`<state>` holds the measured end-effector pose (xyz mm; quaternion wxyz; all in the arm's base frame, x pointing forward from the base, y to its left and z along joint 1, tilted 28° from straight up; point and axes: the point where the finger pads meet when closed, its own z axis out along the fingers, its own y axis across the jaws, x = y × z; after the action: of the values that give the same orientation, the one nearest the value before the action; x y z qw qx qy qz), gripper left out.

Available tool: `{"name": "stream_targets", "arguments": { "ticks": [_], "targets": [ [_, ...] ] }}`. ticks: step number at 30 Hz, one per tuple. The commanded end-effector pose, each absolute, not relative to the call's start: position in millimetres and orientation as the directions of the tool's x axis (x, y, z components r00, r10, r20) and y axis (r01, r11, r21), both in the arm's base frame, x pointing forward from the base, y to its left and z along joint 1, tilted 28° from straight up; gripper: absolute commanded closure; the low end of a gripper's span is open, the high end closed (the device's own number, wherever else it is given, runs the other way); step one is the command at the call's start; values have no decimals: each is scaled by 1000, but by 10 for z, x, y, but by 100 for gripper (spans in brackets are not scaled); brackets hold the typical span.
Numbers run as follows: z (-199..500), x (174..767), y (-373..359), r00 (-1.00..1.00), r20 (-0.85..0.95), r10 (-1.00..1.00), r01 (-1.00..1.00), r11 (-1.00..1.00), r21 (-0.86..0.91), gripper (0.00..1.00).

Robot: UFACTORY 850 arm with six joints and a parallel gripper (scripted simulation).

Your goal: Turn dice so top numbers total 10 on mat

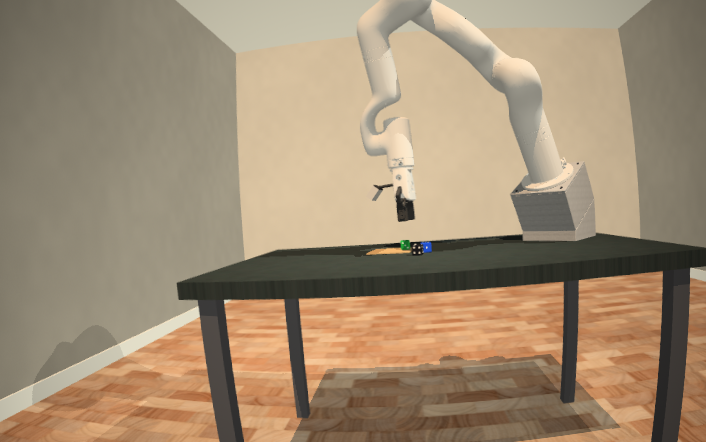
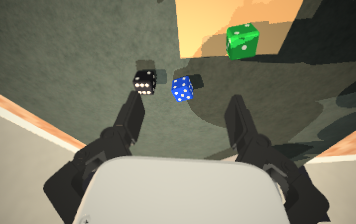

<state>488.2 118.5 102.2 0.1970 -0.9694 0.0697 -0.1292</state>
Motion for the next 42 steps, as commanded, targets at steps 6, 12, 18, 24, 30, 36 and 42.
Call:
{"name": "stream_targets", "arguments": {
  "ticks": [6, 12, 18, 24, 30, 36, 42],
  "targets": [
    [1054, 4835, 1316, 933, 356, 59, 181, -930, -319, 0],
    [1078, 4785, 1429, 864, 421, 277, 396, -890, -226, 0],
    [1101, 4733, 1534, 754, 461, 469, 579, -806, -126, 0],
    [1117, 4692, 1613, 644, 475, 600, 699, -713, -46, 0],
    [1135, 4644, 1699, 499, 475, 725, 809, -586, 45, 0],
    [1158, 4579, 1807, 288, 450, 845, 906, -393, 158, 0],
    [1168, 4548, 1855, 186, 430, 884, 933, -296, 206, 0]
  ]
}}
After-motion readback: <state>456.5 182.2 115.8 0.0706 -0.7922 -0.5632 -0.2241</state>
